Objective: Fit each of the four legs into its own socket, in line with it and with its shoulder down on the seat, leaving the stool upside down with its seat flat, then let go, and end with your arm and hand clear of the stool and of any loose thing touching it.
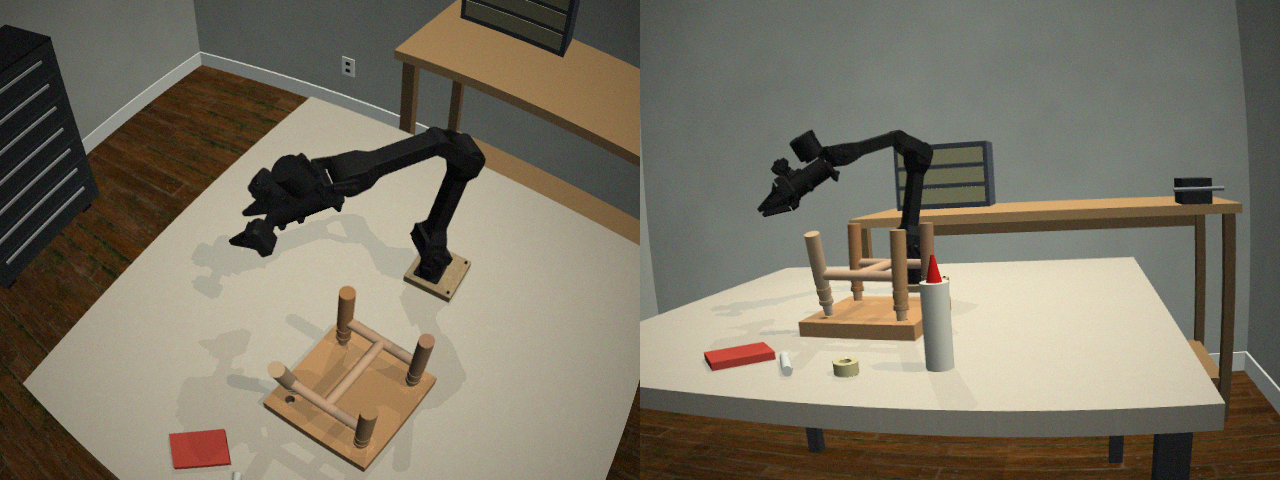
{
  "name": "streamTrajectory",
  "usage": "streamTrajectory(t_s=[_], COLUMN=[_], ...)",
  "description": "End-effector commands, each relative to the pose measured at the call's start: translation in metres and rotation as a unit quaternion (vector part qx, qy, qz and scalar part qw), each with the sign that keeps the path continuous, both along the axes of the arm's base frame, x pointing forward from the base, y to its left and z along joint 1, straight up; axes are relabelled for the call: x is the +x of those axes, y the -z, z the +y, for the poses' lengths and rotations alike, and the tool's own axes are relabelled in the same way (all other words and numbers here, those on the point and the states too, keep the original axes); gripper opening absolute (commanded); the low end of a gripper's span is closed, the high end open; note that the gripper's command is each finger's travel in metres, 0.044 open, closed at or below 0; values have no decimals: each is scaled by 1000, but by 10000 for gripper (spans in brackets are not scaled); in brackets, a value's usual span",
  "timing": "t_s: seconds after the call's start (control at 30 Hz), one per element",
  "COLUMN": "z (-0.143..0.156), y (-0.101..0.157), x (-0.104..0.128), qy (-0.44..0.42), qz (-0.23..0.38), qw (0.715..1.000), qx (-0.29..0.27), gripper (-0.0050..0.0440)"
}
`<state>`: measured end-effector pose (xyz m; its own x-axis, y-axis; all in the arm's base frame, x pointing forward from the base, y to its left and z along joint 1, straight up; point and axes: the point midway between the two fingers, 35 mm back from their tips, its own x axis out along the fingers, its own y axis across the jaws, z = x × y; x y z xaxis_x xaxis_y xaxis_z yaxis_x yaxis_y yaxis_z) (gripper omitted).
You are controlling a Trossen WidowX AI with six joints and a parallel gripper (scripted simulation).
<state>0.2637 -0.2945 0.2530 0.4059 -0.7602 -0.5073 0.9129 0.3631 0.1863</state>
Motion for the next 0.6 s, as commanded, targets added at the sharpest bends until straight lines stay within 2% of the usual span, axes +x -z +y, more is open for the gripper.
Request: streamTrajectory(t_s=[0.0, 0.23, 0.47, 0.53, 0.57], z=[5, 19, 40, 40, 48], y=[-6, -14, -22, -22, -24], x=[19, 48, 76, 76, 86], qy=[-62, -161, -267, -267, -303], qz=[55, 137, 206, 206, 229], qw=[996, 977, 939, 939, 921], qx=[-14, -38, -69, -69, -82], gripper=[440, 440, 440, 440, 440])
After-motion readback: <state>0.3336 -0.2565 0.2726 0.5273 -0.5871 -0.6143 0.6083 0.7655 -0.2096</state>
